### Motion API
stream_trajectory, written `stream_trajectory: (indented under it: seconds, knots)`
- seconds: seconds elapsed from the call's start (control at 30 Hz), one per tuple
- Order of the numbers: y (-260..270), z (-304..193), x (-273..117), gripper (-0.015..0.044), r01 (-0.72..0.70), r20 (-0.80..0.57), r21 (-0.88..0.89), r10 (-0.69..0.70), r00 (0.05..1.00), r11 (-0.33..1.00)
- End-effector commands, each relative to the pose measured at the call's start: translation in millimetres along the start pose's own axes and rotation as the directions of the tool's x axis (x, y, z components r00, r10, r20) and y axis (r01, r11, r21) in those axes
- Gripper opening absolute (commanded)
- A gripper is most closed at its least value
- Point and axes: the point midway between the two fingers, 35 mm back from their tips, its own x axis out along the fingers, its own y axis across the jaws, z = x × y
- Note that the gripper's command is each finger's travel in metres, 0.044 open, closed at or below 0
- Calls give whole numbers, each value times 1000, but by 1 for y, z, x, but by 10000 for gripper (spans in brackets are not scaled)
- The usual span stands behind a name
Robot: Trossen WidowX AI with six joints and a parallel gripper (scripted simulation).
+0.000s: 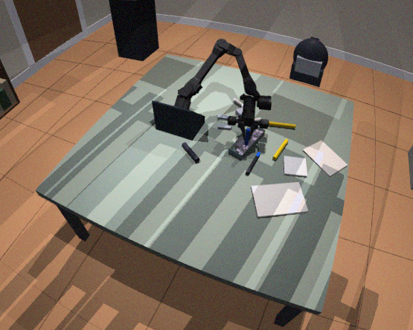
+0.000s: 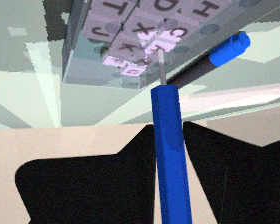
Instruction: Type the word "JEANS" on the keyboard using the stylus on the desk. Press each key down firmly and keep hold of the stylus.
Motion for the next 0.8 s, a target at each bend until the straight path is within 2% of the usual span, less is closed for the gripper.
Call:
stream_trajectory:
  seconds: [0.0, 0.53, 0.77]
  knots:
    - [1, 1, 2, 81, -3, -4, 3, 3, 1000, 1000]
    - [1, 1, 2, 81, -3, -4, 3, 3, 1000, 1000]
    - [0, -27, -14, 81, -3, -5, 3, 3, 1000, 1000]
